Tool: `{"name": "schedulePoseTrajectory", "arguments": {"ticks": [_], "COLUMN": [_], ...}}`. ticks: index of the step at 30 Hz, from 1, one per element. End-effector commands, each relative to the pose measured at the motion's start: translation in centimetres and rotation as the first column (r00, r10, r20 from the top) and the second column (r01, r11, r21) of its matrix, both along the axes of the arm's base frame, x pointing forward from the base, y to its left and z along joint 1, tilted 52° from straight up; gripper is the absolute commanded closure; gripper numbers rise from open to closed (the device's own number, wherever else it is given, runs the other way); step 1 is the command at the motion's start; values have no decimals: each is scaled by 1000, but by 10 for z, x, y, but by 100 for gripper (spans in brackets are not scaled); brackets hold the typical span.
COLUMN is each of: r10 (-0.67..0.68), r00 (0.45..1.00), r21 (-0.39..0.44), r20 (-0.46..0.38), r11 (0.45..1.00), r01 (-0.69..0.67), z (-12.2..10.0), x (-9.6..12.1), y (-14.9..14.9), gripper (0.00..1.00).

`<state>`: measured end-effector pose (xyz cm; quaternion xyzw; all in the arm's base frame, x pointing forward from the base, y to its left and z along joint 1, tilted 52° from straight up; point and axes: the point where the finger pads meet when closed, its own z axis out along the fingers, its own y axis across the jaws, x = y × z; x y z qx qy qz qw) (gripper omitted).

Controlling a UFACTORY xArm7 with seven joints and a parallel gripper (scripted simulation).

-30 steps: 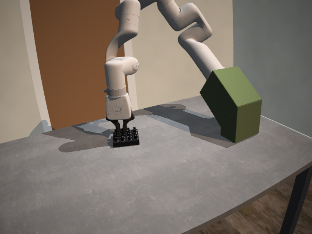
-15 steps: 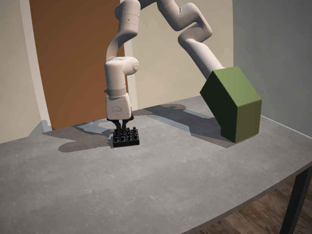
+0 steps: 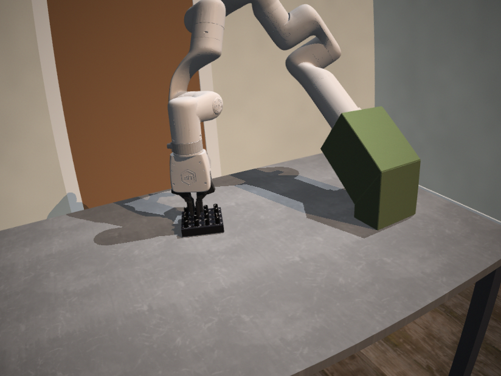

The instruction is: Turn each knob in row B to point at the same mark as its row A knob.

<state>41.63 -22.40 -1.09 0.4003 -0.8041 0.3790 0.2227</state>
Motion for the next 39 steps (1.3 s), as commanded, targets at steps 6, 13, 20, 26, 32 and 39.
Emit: {"name": "schedulePoseTrajectory", "arguments": {"ticks": [6, 13, 20, 26, 32, 39], "r10": [3, 5, 34, 115, 194, 257], "r00": [1000, 1000, 999, 984, 952, 914], "r21": [1, 1, 5, 19, 41, 65], "r20": [2, -1, -37, -140, -238, -316], "r11": [1000, 1000, 999, 993, 981, 966], "r01": [-3, -5, -34, -113, -189, -249], "z": [0, 0, 0, 0, 0, 0], "x": [2, 2, 2, 2, 2, 2], "y": [1, 1, 1, 1, 1, 1], "gripper": [92, 92, 92, 92, 92, 92]}}
